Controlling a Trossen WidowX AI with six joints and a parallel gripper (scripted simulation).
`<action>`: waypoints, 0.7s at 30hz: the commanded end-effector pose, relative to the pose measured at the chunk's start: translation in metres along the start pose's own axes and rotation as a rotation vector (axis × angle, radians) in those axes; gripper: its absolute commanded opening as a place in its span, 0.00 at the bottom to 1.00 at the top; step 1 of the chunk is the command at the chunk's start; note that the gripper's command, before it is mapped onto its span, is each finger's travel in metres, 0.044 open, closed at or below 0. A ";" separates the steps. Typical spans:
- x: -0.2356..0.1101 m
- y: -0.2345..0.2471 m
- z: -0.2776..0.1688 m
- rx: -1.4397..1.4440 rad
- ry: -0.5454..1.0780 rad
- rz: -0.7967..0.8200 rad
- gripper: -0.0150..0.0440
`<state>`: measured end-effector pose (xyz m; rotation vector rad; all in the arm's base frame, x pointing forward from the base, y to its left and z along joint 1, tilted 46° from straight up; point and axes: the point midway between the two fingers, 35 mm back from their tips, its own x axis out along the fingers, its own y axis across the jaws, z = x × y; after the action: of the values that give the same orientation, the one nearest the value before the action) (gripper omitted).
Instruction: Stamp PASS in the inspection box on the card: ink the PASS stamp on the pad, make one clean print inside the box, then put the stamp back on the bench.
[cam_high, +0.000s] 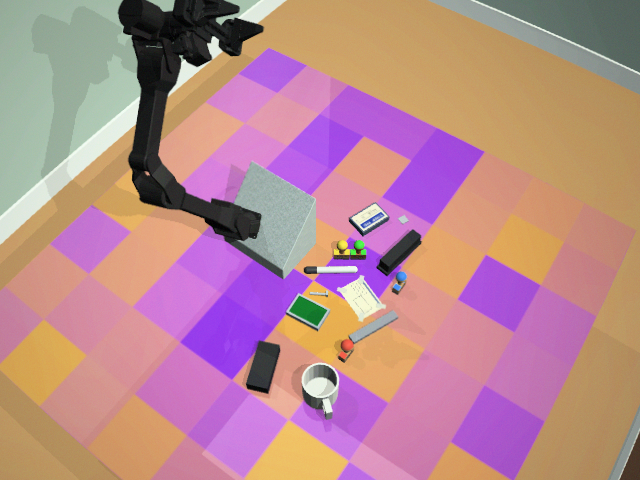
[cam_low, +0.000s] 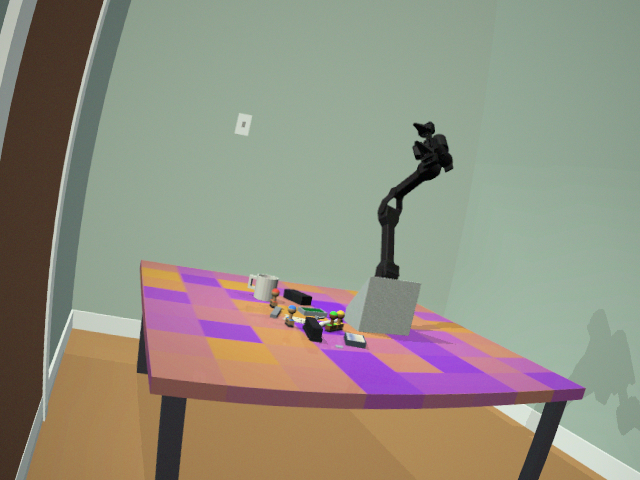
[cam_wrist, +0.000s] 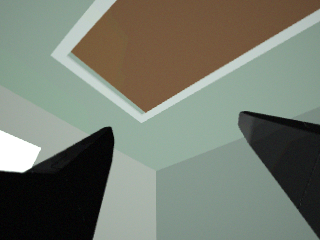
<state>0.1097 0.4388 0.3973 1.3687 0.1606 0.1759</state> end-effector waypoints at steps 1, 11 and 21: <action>0.002 -0.001 0.000 -0.007 0.000 -0.001 0.89; 0.096 -0.094 -0.005 -0.456 0.004 -0.137 0.62; 0.170 -0.223 0.032 -0.883 0.047 -0.436 0.62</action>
<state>0.2625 0.4244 0.2297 0.6010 0.2901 -0.0189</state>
